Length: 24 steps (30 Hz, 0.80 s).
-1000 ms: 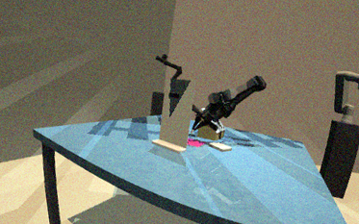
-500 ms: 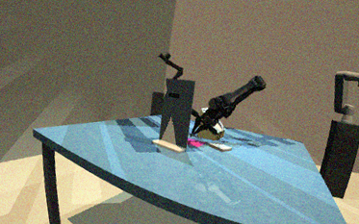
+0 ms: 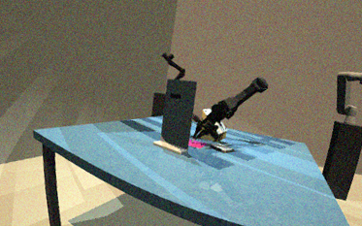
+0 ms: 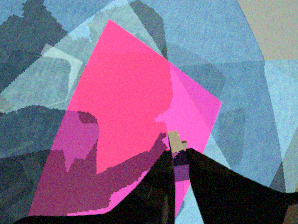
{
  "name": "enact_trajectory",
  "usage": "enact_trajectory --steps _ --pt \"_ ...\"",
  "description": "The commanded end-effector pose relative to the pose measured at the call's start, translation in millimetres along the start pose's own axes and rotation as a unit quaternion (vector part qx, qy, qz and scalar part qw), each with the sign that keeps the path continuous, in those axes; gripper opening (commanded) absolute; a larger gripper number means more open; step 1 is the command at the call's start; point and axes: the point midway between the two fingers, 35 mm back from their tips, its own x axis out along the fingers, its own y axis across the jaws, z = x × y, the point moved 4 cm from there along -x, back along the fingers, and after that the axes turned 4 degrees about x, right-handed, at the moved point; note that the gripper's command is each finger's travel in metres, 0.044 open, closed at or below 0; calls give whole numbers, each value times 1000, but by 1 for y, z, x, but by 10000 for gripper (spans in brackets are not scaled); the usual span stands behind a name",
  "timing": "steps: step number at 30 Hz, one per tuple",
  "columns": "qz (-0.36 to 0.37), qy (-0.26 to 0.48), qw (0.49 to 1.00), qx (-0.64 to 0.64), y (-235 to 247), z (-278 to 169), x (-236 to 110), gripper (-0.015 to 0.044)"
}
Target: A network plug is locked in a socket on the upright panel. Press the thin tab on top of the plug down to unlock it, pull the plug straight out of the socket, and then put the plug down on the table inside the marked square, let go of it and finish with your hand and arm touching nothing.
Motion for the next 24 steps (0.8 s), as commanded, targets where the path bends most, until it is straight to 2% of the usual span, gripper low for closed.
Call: enact_trajectory --steps 1,17,23,24 --pt "-1 3 1000 2 3 -3 5 0" --pt "1 2 1000 1 5 -1 5 0" --pt "1 2 1000 1 5 -1 5 156" --pt "1 2 1000 1 5 -1 5 156"
